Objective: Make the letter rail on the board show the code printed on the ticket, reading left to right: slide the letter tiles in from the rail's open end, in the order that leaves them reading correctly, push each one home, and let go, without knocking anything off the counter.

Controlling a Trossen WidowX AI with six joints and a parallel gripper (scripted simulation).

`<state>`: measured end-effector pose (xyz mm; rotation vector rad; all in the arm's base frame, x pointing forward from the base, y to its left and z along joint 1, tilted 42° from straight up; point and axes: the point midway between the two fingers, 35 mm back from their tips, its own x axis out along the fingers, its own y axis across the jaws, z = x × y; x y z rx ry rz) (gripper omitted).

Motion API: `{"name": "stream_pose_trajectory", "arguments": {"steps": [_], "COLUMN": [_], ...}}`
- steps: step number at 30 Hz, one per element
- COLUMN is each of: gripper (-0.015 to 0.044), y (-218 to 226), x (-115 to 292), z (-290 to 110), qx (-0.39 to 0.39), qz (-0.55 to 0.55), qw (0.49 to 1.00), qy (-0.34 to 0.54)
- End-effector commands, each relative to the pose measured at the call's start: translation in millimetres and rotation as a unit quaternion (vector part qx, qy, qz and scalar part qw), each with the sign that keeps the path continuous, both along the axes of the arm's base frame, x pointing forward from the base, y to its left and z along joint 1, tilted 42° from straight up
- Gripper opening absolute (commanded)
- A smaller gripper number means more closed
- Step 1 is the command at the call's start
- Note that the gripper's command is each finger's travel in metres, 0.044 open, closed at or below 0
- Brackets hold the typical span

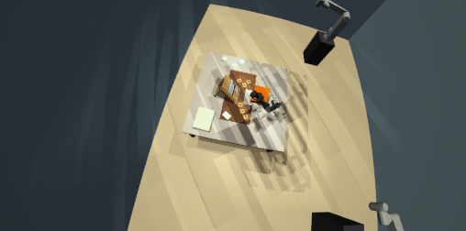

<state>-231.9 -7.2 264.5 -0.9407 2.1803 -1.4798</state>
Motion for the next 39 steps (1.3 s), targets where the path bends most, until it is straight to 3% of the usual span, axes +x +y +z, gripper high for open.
{"name": "stream_pose_trajectory", "arguments": {"steps": [1, 9, 16, 28, 39], "gripper": [0.0426, 0.044, 0.044, 0.044, 0.044], "y": [1.0, 77.2, 168.1, 276.5, 292.7], "x": [-0.2, -0.9, 32.2, 161.9, 299.7], "z": [0.0, -0.7, -4.5, -17.8, -34.2], "qx": [-0.001, -0.09, -0.213, -0.419, -0.543], "qz": [-0.002, -0.162, -0.344, -0.585, -0.688], "qw": [1.0, 0.981, 0.911, 0.695, 0.468], "qy": [-0.001, -0.05, -0.072, -0.013, 0.11]}}
